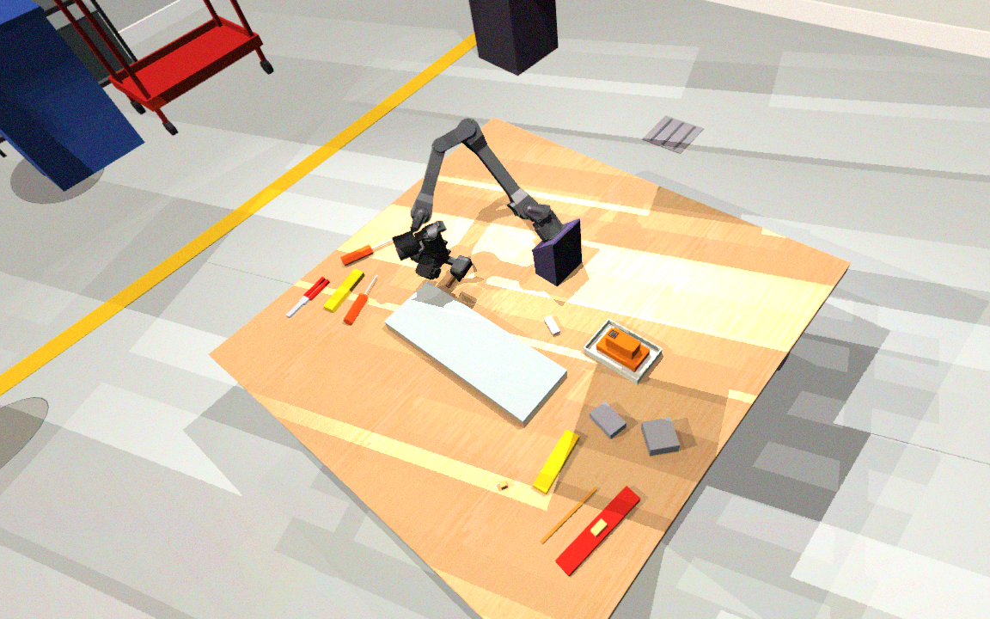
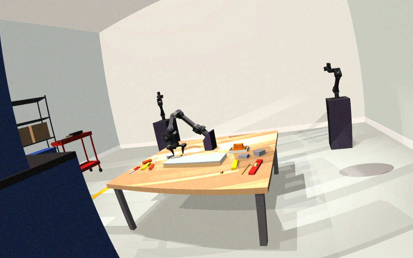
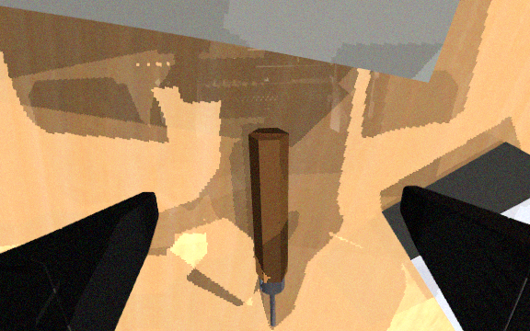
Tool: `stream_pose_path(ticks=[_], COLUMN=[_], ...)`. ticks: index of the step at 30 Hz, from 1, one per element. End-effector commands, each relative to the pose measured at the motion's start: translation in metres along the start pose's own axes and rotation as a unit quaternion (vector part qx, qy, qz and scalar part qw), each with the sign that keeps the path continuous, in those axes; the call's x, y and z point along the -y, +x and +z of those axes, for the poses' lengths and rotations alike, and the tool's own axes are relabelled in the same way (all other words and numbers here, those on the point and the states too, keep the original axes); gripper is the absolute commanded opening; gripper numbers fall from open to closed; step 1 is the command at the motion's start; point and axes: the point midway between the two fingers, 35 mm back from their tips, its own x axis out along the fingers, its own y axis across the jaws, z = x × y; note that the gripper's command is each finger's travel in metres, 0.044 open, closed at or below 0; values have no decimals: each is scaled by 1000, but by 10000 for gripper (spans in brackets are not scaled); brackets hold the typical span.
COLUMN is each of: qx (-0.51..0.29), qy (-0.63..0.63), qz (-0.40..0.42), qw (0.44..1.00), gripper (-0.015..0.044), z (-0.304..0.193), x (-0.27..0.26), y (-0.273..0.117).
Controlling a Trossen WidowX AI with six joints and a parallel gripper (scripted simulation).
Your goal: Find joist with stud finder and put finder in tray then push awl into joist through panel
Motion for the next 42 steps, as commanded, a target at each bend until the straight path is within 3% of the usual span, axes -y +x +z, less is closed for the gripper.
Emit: stream_pose_path(ticks=[1,21,35,42], qx=[-2,-3,-3,-3], qy=[-5,-5,-5,-5], qz=[4,3,3,3], qw=[1000,1000,1000,1000], gripper=[440,440,72,6], z=[0,0,0,0], x=[-3,-3,-3,-3], y=[8,36,36,35])
